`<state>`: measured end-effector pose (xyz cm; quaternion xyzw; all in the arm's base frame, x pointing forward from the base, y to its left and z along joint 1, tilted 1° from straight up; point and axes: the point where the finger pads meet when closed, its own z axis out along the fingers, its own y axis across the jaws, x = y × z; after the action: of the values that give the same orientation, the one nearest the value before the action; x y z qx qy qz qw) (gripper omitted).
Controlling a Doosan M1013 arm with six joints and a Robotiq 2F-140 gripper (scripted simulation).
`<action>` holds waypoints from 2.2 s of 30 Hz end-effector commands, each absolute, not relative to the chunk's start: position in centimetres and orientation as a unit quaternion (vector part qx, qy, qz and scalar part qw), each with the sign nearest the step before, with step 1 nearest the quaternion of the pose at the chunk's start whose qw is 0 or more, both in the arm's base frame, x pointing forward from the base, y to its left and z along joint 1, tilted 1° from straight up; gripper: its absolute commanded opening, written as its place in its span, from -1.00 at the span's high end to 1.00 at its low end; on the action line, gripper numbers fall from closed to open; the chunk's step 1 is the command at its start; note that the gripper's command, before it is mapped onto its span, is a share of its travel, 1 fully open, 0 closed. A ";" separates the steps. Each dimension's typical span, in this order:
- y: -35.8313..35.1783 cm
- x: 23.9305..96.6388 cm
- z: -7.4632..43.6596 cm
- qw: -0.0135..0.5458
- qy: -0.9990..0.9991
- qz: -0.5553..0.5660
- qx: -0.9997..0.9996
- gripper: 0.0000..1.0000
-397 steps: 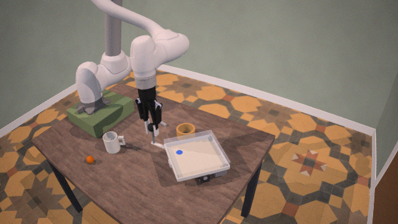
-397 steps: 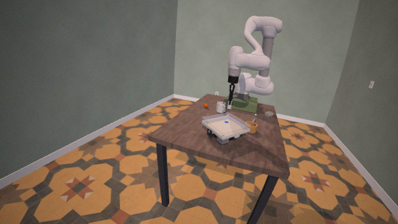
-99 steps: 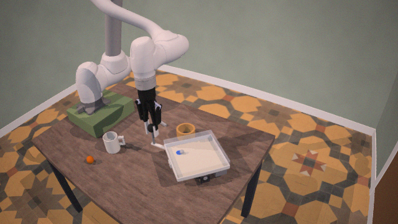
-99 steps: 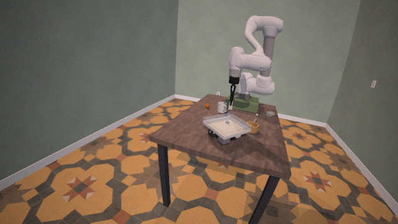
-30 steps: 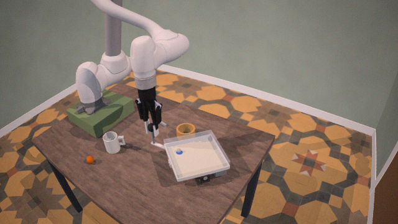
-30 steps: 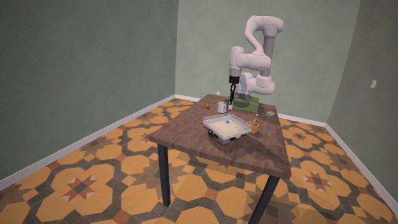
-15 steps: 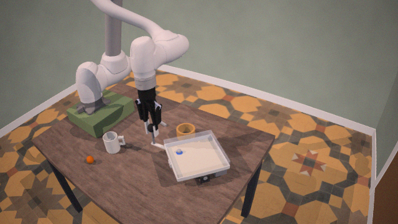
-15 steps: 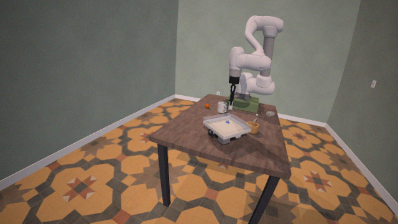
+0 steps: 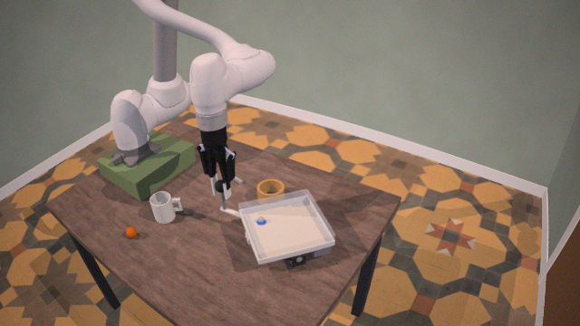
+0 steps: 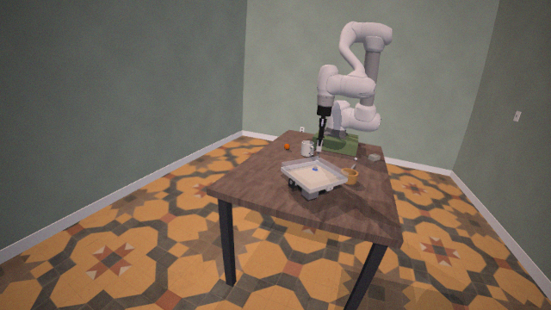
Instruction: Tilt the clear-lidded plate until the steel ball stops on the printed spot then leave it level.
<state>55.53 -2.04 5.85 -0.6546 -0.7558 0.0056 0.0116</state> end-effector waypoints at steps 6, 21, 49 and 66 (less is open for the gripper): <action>-2.0 55.5 5.9 0.012 -0.756 0.006 -0.655 1.00; -2.0 55.5 5.9 0.012 -0.756 0.006 -0.655 1.00; -2.0 55.5 5.9 0.012 -0.756 0.006 -0.655 0.28; -2.0 55.5 5.9 0.012 -0.756 0.006 -0.655 0.28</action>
<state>55.52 -2.04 5.84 -0.6546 -0.7558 0.0057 0.0117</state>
